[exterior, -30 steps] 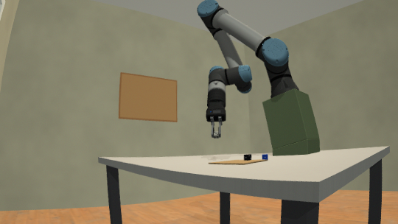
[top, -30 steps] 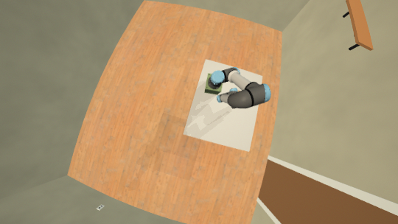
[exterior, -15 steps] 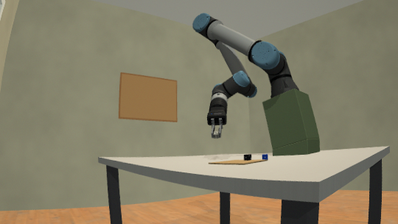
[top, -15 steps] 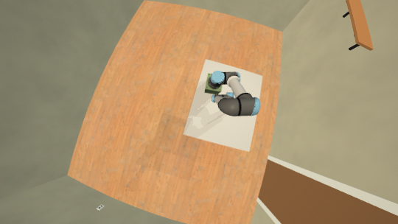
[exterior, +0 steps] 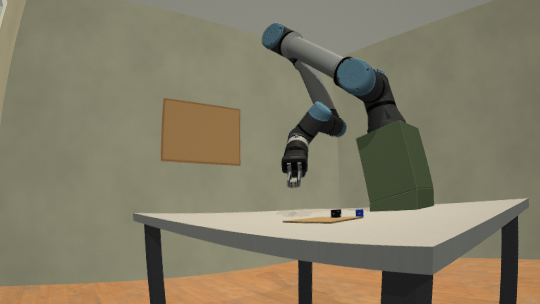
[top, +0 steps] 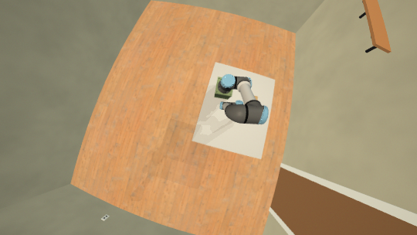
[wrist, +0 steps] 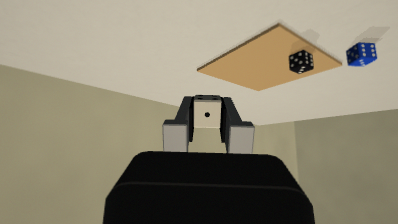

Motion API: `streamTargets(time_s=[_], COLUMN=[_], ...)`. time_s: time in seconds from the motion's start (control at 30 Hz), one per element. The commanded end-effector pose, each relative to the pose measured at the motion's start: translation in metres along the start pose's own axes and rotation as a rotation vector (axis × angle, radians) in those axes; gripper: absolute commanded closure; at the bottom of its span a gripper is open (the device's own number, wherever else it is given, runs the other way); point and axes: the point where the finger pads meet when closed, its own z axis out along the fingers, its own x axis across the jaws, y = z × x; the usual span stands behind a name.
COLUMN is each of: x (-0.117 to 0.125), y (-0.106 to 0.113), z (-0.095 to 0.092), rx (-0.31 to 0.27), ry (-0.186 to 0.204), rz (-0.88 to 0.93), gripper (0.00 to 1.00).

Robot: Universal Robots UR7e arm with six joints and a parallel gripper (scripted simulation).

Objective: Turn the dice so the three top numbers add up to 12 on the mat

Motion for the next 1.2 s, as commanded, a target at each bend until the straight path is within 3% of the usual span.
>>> streamTargets(time_s=[0.0,0.43,0.93,1.17], x=[0.000,0.000,0.000,0.000], y=[0.000,-0.008,-0.053,-0.063], z=[0.000,0.004,0.029,0.034], rx=[-0.016,-0.016,-0.016,-0.016], ry=[0.006,0.006,0.006,0.006], rz=[-0.002,-0.002,-0.002,-0.002], gripper=[0.60,0.60,0.60,0.60])
